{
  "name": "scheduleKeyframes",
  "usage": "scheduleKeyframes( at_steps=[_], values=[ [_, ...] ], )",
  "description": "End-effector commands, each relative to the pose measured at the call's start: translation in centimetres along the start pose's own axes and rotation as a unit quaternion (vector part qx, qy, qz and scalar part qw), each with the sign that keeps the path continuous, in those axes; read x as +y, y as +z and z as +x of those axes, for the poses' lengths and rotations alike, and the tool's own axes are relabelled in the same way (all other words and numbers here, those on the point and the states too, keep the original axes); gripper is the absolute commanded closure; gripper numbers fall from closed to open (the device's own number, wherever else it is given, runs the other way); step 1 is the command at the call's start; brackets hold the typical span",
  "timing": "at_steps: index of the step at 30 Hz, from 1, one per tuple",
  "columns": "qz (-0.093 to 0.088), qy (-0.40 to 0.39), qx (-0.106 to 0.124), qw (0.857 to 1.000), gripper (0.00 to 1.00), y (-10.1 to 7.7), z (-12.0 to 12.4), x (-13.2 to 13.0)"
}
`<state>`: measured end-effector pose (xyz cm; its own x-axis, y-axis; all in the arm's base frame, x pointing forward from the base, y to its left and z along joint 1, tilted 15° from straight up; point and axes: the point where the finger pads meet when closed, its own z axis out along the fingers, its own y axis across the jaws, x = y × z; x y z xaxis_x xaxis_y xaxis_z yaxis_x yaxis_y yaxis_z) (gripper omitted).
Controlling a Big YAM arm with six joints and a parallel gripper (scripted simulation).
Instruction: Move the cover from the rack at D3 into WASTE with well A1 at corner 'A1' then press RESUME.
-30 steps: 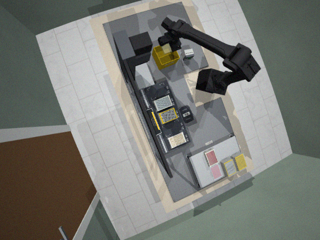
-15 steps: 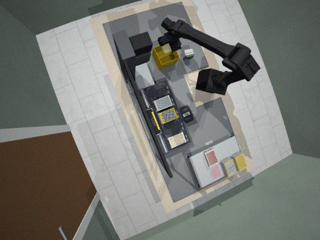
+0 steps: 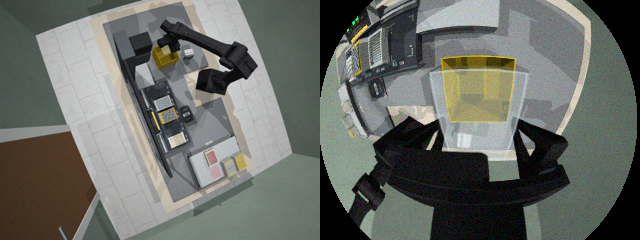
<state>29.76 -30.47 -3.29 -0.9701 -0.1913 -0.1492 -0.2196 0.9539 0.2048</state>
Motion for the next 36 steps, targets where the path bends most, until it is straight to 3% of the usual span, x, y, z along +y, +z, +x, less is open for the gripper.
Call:
scheduleKeyframes(
  at_steps=[1,36],
  values=[
    [-0.002,0.002,0.000,1.000,1.00,1.5,-0.3,0.0],
    [-0.002,0.003,-0.001,1.000,1.00,6.7,-0.3,0.1]
  ],
)
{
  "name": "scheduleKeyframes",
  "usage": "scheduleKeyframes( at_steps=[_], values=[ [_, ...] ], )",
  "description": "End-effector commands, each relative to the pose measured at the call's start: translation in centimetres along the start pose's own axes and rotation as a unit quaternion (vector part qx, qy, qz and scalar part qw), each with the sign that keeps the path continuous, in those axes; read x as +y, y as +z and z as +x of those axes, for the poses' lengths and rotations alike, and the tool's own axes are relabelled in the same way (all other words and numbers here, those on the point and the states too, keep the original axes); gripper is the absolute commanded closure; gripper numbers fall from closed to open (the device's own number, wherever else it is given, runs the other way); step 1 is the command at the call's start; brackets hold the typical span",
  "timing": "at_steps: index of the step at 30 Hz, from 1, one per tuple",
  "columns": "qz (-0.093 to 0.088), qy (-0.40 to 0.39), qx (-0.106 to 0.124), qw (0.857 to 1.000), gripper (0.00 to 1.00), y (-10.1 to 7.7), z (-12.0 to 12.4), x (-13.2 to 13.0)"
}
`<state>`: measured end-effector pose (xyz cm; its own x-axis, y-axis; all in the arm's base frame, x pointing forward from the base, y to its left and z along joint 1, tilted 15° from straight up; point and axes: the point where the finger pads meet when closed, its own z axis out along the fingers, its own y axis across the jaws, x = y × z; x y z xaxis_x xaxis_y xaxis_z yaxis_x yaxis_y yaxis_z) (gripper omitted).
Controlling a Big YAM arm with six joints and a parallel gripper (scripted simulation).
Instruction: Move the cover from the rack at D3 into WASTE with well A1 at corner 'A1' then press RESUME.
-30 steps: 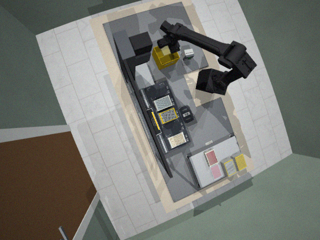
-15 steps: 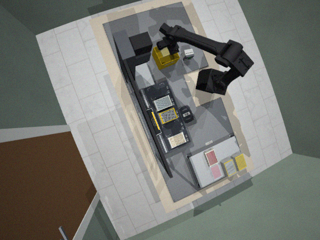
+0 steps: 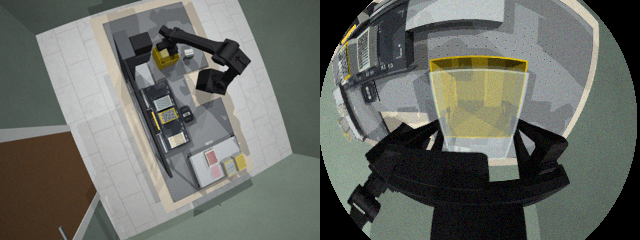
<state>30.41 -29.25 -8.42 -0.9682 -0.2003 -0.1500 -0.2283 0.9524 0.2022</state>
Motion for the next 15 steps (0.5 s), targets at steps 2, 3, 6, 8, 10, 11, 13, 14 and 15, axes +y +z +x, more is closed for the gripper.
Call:
scheduleKeyframes(
  at_steps=[2,3,6,8,10,11,13,14,15],
  values=[
    [-0.003,0.009,-0.002,1.000,1.00,1.7,-0.1,0.1],
    [-0.003,0.008,-0.002,1.000,1.00,1.9,-0.1,0.1],
    [-0.003,0.006,-0.001,1.000,1.00,2.4,-0.3,0.3],
    [-0.003,0.006,-0.001,1.000,1.00,2.4,-0.3,0.3],
    [-0.003,0.009,-0.002,1.000,1.00,2.7,-0.1,0.1],
    [-0.003,0.008,-0.001,1.000,1.00,2.9,-0.2,0.2],
    [-0.003,0.006,-0.001,1.000,1.00,3.3,-0.3,0.2],
    [-0.003,0.006,-0.001,1.000,1.00,3.4,-0.3,0.3],
    [-0.003,0.006,-0.001,1.000,1.00,3.6,-0.3,0.3]
  ],
)
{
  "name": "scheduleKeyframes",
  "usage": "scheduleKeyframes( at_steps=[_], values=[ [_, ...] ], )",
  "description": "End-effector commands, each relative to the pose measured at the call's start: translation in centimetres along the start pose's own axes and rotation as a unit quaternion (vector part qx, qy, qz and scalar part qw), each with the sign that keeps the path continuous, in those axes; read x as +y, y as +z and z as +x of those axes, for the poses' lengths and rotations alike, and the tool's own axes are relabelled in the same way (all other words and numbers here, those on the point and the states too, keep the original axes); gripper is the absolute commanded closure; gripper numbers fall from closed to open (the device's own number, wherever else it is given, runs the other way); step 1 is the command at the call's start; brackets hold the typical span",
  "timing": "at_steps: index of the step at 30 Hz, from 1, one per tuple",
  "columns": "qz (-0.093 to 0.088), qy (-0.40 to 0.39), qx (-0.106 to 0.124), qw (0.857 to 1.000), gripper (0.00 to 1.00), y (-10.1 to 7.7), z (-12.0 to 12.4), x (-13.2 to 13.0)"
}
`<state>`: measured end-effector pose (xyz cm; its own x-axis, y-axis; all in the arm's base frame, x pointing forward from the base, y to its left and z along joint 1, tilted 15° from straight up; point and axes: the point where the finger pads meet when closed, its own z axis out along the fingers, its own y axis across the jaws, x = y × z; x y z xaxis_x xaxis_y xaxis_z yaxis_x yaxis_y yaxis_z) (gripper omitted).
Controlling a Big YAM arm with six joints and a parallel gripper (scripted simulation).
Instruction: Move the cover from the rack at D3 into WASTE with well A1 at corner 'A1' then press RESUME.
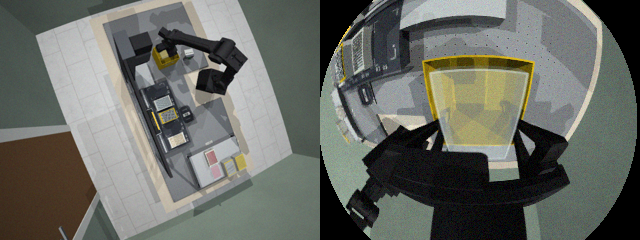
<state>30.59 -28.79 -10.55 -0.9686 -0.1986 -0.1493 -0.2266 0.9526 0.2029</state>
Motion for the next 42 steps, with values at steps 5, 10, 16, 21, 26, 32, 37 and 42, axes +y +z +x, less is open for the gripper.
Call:
scheduleKeyframes(
  at_steps=[5,10,16,21,26,32,37,42],
  values=[
    [-0.003,0.009,-0.002,1.000,1.00,2.2,-0.1,0.2],
    [-0.003,0.008,-0.002,1.000,1.00,2.3,-0.1,0.2],
    [0.004,0.005,-0.005,1.000,1.00,1.9,-0.7,-0.4],
    [0.006,0.005,-0.006,1.000,1.00,1.9,-0.9,-0.7],
    [0.007,0.004,-0.007,1.000,1.00,1.8,-1.1,-0.9],
    [0.010,0.004,-0.009,1.000,1.00,1.6,-1.3,-1.2],
    [0.013,0.003,-0.010,1.000,1.00,1.5,-1.5,-1.5],
    [0.015,0.002,-0.011,1.000,1.00,1.4,-1.7,-1.8]
  ],
)
